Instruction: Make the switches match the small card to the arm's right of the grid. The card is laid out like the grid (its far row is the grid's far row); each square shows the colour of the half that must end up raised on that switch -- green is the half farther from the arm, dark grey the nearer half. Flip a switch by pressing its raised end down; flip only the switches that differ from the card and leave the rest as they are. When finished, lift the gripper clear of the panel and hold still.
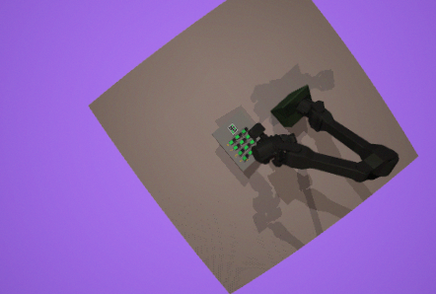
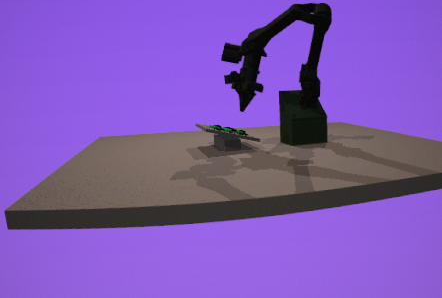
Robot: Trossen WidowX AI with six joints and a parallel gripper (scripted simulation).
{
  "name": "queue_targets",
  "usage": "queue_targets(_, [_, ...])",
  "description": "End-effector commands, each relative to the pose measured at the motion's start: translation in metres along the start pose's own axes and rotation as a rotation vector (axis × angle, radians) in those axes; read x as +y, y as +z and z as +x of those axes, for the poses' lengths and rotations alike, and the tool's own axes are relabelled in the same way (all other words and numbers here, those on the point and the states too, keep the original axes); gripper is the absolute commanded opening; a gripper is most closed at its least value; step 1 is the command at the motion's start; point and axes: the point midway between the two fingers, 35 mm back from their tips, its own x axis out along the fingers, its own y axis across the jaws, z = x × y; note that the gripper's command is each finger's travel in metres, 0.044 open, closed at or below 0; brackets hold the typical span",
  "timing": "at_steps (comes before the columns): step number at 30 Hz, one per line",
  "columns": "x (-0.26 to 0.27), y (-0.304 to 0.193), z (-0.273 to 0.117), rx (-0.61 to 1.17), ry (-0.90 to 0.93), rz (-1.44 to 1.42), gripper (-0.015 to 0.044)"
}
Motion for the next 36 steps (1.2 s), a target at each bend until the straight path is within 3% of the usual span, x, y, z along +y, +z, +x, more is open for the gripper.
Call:
queue_targets(1, [0.007, -0.006, 0.001, -0.001, 0.003, 0.008, 0.0000])
queue_targets(7, [0.007, -0.006, 0.036, 0.025, 0.005, 0.008, 0.0000])
queue_targets(36, [0.008, -0.006, 0.061, 0.024, 0.006, 0.008, 0.0000])
